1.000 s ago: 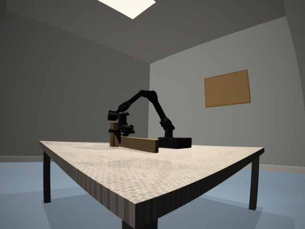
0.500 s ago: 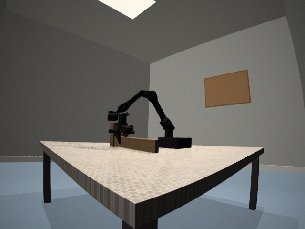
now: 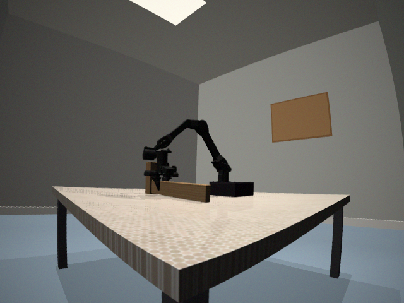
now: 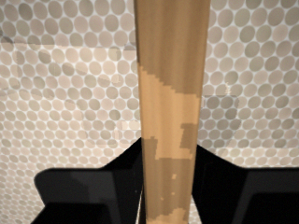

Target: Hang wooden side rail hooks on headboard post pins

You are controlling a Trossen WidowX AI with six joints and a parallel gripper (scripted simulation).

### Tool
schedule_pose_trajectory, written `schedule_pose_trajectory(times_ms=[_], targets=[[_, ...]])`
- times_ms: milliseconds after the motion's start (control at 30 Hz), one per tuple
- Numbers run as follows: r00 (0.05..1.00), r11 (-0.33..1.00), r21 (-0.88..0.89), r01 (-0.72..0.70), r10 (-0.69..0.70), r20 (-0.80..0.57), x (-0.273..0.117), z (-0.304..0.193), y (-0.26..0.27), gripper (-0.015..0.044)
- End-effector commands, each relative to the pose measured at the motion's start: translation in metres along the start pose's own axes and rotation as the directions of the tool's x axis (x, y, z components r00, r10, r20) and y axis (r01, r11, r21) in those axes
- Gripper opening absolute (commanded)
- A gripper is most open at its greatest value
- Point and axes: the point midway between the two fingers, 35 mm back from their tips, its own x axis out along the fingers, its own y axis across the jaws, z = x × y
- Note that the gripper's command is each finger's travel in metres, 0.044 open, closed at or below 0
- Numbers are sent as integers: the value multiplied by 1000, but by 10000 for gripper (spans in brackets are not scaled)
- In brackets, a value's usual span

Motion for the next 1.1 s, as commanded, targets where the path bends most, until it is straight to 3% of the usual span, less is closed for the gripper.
schedule_pose_trajectory(times_ms=[0, 67, 467, 633, 1067], targets=[[1000, 1000, 0, 4, -4, -8, 1, -2, -1, 0], [1000, 1000, 0, 4, -4, -8, 1, -2, -1, 0], [1000, 1000, 0, 0, 0, 0, 0, 0, 0, 315], [1000, 1000, 0, 3, -3, -7, -34, 0, 0, 440], [1000, 1000, 0, 4, -4, -6, -39, 31, 0, 440]])
